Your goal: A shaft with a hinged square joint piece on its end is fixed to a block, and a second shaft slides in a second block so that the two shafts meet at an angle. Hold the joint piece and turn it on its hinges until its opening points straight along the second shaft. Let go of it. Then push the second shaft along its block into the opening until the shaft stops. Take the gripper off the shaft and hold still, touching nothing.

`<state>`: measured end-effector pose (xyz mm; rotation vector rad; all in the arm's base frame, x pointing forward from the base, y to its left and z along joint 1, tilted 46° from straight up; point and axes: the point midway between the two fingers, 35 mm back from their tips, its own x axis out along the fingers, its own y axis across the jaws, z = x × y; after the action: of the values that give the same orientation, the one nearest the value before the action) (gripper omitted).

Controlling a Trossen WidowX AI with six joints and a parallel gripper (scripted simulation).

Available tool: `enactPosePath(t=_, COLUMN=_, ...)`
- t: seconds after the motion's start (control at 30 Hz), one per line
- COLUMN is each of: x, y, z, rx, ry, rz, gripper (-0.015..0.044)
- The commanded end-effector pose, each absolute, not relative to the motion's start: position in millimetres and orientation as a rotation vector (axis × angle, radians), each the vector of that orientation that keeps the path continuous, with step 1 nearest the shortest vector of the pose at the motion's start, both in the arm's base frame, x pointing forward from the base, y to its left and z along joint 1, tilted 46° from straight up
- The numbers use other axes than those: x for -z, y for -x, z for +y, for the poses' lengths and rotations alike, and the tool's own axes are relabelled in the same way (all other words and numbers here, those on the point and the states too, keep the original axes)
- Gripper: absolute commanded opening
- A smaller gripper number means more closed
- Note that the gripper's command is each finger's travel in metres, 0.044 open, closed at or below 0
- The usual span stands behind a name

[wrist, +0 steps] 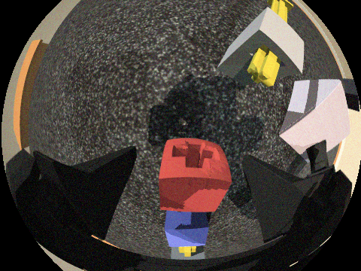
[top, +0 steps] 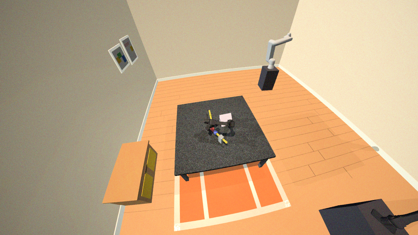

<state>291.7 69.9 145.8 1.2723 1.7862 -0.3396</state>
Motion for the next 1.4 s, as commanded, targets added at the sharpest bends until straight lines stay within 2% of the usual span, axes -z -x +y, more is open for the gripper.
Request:
enactPosePath(t=0.0, x=-149, y=-292, z=66, rx=0.391, ry=-1.264, rz=1.713, gripper=0.044)
enactPosePath(t=0.37, x=-154, y=-295, z=63, rx=0.363, ry=-1.261, rz=1.708, gripper=0.044)
enactPosePath(t=0.9, x=-240, y=-303, z=-28, rx=0.031, ry=-1.078, rz=1.412, gripper=0.044)
enactPosePath(t=1.13, x=-238, y=-304, z=-29, rx=0.031, ry=-1.078, rz=1.417, gripper=0.044)
enactPosePath(t=1.37, x=-187, y=-324, z=-37, rx=0.013, ry=-1.081, rz=1.565, gripper=0.044)
